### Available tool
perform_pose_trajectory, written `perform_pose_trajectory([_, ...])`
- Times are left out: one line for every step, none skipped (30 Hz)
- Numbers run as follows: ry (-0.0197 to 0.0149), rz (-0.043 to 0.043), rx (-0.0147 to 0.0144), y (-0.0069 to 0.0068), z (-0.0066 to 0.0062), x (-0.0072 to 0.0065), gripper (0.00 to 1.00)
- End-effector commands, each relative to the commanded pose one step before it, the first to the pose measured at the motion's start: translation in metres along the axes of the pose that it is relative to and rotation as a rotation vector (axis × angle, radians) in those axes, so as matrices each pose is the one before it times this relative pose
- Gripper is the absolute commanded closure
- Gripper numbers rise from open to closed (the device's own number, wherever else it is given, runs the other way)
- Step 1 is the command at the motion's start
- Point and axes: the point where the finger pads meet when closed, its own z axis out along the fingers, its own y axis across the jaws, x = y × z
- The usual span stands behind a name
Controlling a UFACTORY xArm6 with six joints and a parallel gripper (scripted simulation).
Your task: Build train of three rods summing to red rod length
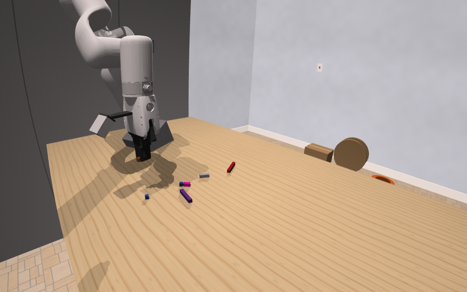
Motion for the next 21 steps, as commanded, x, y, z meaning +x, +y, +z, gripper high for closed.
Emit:
perform_pose_trajectory([0.00001,0.12412,0.00100,-0.01466,-0.00137,-0.01107,0.96])
perform_pose_trajectory([-0.00090,0.04463,-0.00046,-0.00419,-0.00013,-0.00507,0.96])
perform_pose_trajectory([-0.00071,0.04327,-0.00043,-0.00377,-0.00010,-0.00522,0.96])
perform_pose_trajectory([-0.00037,0.02744,-0.00026,-0.00221,-0.00006,-0.00347,0.96])
perform_pose_trajectory([-0.00034,0.03039,-0.00027,-0.00231,-0.00005,-0.00397,0.96])
perform_pose_trajectory([-0.00028,0.03175,-0.00026,-0.00224,-0.00004,-0.00428,0.96])
perform_pose_trajectory([-0.00020,0.03194,-0.00023,-0.00206,-0.00003,-0.00443,0.96])
perform_pose_trajectory([-0.00013,0.03171,-0.00019,-0.00185,-0.00002,-0.00452,0.96])
perform_pose_trajectory([-0.00006,0.03153,-0.00015,-0.00165,-0.00001,-0.00461,0.96])
perform_pose_trajectory([0.00000,0.00000,0.00000,0.00000,0.00000,0.00000,0.96])
perform_pose_trajectory([0.00000,0.00000,0.00000,0.00000,0.00000,0.00000,0.96])
perform_pose_trajectory([0.00005,0.05711,-0.00014,-0.00256,0.00000,-0.00857,0.96])
perform_pose_trajectory([0.00023,0.05641,0.00005,-0.00184,0.00003,-0.00875,0.96])
perform_pose_trajectory([0.00015,0.02444,0.00009,-0.00051,0.00002,-0.00387,0.96])
perform_pose_trajectory([0.00019,0.02748,0.00015,-0.00042,0.00003,-0.00440,0.96])
perform_pose_trajectory([0.00024,0.02993,0.00022,-0.00026,0.00004,-0.00483,0.96])
perform_pose_trajectory([0.00028,0.03096,0.00030,-0.00005,0.00005,-0.00504,0.96])
perform_pose_trajectory([0.00030,0.03113,0.00038,0.00018,0.00006,-0.00509,0.96])
perform_pose_trajectory([0.00032,0.03105,0.00046,0.00042,0.00007,-0.00510,0.96])
perform_pose_trajectory([0.00033,0.03099,0.00054,0.00065,0.00008,-0.00509,0.96])
perform_pose_trajectory([0.00033,0.03093,0.00062,0.00089,0.00008,-0.00508,0.96])
